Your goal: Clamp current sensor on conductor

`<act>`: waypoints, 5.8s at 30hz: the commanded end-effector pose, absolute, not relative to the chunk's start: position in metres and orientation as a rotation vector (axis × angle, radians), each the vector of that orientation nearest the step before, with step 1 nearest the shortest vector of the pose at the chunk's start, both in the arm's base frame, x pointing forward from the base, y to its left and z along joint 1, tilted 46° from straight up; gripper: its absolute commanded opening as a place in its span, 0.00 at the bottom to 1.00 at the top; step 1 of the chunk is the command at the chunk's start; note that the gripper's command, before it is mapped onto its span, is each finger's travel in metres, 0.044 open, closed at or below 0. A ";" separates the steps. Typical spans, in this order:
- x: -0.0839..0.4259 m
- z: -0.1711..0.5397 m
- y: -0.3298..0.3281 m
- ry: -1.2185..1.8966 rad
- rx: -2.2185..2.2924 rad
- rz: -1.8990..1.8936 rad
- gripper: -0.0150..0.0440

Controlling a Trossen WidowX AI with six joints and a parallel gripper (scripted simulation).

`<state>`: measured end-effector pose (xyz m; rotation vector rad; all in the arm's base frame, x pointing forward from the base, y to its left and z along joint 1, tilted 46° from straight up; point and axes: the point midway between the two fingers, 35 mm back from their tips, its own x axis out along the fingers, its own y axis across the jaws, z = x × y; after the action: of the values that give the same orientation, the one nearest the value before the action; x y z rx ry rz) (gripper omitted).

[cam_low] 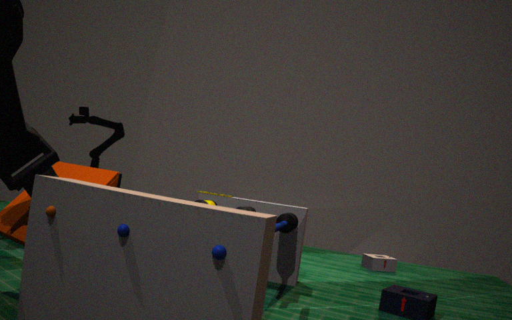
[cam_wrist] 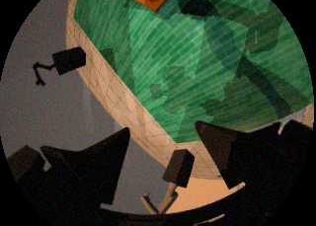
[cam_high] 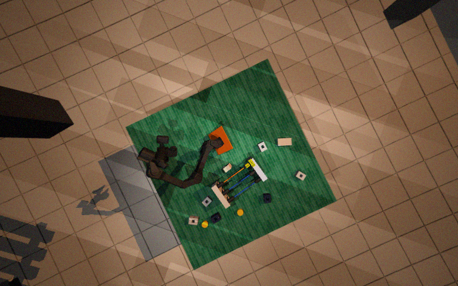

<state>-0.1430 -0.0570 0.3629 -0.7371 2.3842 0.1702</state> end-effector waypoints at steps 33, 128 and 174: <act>0.022 0.325 0.269 1.331 0.726 1.051 1.00; 0.242 0.052 0.117 1.414 -0.830 -0.265 1.00; 0.215 0.060 -0.037 1.579 -0.653 -0.595 1.00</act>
<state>0.2176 -0.0317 0.0642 -0.6458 1.5735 -0.5937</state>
